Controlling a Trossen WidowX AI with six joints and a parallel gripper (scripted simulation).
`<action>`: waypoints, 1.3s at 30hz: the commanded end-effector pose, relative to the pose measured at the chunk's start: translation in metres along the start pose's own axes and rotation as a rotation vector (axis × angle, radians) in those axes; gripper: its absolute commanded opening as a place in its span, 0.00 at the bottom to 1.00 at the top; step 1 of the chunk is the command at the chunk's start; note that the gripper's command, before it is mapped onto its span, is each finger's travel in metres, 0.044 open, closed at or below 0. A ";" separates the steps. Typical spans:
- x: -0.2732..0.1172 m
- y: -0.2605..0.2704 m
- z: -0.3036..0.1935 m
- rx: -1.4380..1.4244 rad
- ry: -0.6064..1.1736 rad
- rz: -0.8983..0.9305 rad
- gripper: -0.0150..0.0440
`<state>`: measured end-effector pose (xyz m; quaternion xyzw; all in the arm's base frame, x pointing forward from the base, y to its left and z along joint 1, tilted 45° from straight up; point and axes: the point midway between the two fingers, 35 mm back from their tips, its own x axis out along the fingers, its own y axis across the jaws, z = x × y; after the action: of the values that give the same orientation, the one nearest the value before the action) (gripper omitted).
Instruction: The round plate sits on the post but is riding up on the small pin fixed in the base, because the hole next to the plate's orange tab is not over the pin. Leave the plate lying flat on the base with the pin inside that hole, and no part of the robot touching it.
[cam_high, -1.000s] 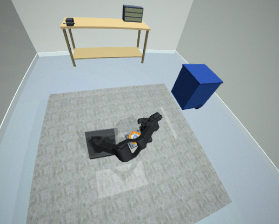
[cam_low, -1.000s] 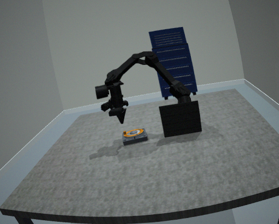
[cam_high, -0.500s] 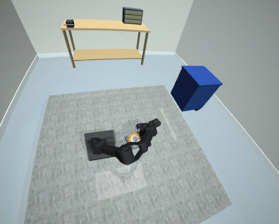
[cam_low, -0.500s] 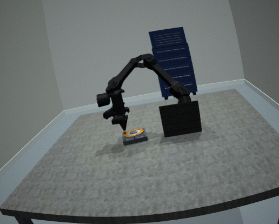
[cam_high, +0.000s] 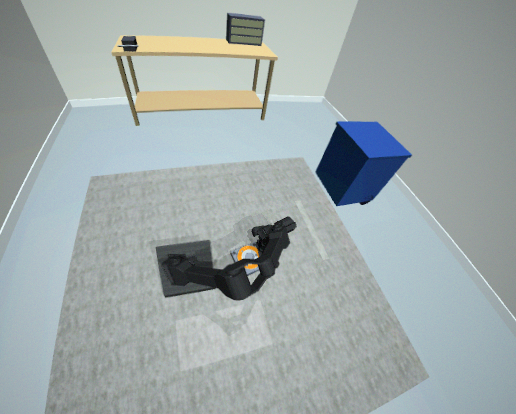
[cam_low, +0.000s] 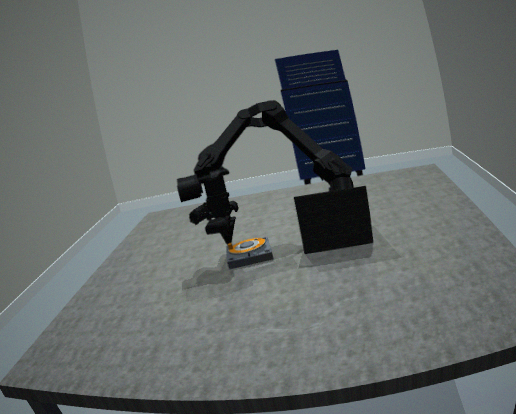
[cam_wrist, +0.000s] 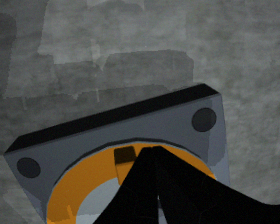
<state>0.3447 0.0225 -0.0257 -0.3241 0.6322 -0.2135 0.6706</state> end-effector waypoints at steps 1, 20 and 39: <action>0.001 0.007 0.001 0.003 0.001 0.003 0.25; 0.000 0.034 -0.007 0.003 0.001 0.004 0.25; -0.001 0.051 -0.024 0.002 0.001 0.005 0.25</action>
<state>0.3209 0.0564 -0.0573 -0.3217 0.6288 -0.2120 0.6754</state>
